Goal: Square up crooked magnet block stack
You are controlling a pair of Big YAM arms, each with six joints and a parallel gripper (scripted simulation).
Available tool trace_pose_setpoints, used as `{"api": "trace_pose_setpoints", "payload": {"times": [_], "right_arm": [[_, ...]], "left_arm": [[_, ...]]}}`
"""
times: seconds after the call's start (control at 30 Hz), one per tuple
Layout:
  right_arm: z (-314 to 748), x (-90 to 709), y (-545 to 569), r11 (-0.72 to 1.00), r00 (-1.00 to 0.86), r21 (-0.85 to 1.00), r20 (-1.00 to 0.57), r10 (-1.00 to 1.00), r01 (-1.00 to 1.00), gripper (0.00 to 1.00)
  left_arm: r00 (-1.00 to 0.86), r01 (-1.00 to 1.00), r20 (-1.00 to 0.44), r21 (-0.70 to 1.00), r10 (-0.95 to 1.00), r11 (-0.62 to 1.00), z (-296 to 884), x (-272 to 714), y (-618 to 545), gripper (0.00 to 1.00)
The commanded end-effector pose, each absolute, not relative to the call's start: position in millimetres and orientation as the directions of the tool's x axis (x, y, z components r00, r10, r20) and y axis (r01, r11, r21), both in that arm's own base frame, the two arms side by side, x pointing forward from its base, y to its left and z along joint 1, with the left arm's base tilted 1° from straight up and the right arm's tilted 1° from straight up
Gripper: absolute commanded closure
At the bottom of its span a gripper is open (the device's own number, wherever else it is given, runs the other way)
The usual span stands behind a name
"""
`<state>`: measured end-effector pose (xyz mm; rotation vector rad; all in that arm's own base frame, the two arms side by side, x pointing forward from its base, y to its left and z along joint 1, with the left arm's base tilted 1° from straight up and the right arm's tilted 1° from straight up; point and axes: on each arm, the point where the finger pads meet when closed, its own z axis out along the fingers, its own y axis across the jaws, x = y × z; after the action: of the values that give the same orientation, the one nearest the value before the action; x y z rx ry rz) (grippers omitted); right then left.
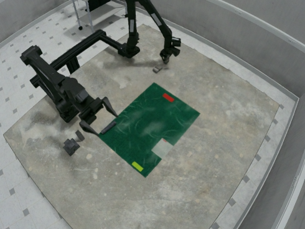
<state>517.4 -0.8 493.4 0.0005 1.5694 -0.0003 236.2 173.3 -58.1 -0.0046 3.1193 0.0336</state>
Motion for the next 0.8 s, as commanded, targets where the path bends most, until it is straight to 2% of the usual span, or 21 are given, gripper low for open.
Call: {"api": "trace_pose_setpoints", "payload": {"times": [0.0,0.17,0.43,0.63,0.67,0.77], "right_arm": [[515,520,-7,1.0,0.027,0.014,-1.0,0.014,0.011,0.0],[515,520,-7,1.0,0.027,0.014,-1.0,0.014,0.011,0.0],[515,520,-7,1.0,0.027,0.014,-1.0,0.014,0.011,0.0],[515,520,-7,1.0,0.027,0.014,-1.0,0.014,0.011,0.0],[515,520,-7,1.0,0.027,0.014,-1.0,0.014,0.011,0.0],[515,520,-7,1.0,0.027,0.014,-1.0,0.014,0.011,0.0]], "left_arm": [[-1.0,0.007,-0.022,0.016,0.007,1.0,-74,236,175,0.21],[-0.997,0.003,-0.075,0.057,0.007,0.998,-54,260,193,0.21],[-1.0,0.002,-0.019,0.015,0.003,1.0,-71,235,175,0.21],[-0.999,0.002,-0.049,0.037,0.004,0.999,-63,249,185,0.21],[-0.999,0.003,-0.045,0.034,0.004,0.999,-64,248,184,0.51],[-0.999,0.01,-0.039,0.028,0.011,1.0,-64,247,181,0.51]]}}
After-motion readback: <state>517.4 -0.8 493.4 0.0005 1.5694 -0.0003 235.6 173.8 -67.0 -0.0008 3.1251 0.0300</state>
